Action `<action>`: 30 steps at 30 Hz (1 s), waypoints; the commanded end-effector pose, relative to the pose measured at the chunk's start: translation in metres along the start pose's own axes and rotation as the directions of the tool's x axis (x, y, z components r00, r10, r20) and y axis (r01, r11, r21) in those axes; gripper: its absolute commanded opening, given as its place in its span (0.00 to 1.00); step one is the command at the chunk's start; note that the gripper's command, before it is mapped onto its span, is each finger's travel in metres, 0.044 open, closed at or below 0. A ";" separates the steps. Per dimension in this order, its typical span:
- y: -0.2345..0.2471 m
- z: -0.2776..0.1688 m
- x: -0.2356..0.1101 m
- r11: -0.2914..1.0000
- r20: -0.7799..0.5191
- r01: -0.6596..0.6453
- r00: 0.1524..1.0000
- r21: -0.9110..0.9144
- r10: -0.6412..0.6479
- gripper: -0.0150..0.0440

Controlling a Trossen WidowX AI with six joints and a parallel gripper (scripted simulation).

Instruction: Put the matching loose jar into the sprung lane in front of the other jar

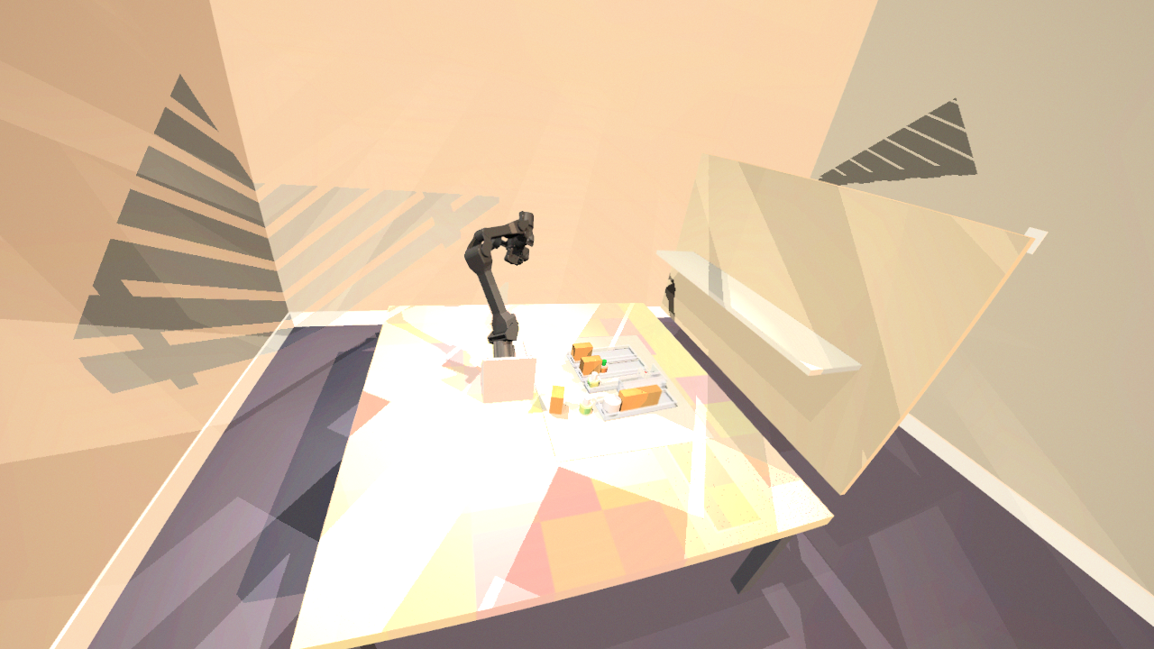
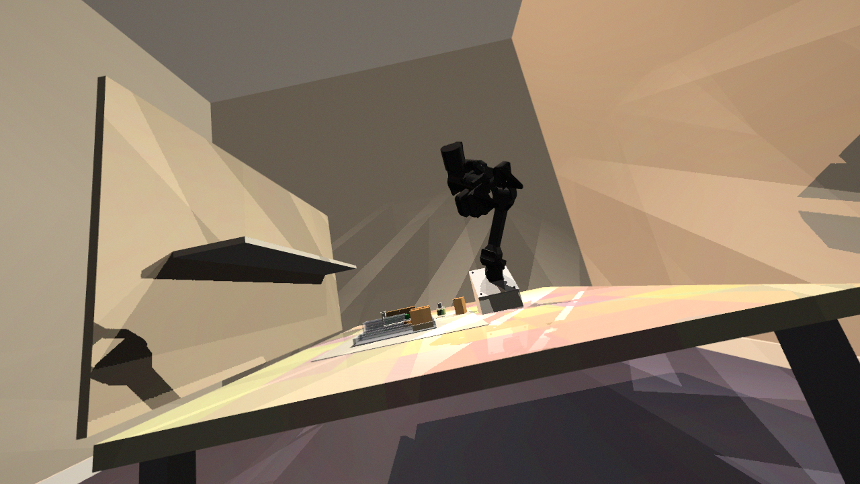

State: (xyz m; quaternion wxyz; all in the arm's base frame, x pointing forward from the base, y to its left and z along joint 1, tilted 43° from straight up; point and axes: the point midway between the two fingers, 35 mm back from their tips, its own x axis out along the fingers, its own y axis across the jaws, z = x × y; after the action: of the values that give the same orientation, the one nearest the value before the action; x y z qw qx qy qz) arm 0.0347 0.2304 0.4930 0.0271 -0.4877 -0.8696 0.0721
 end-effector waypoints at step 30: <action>0.280 0.206 -0.233 -0.418 0.327 0.015 0.597 0.908 0.733 1.00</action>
State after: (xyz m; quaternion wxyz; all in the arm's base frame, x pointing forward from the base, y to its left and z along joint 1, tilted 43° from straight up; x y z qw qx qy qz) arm 0.3489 0.1781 0.2903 0.5185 -0.5932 -0.2645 0.5562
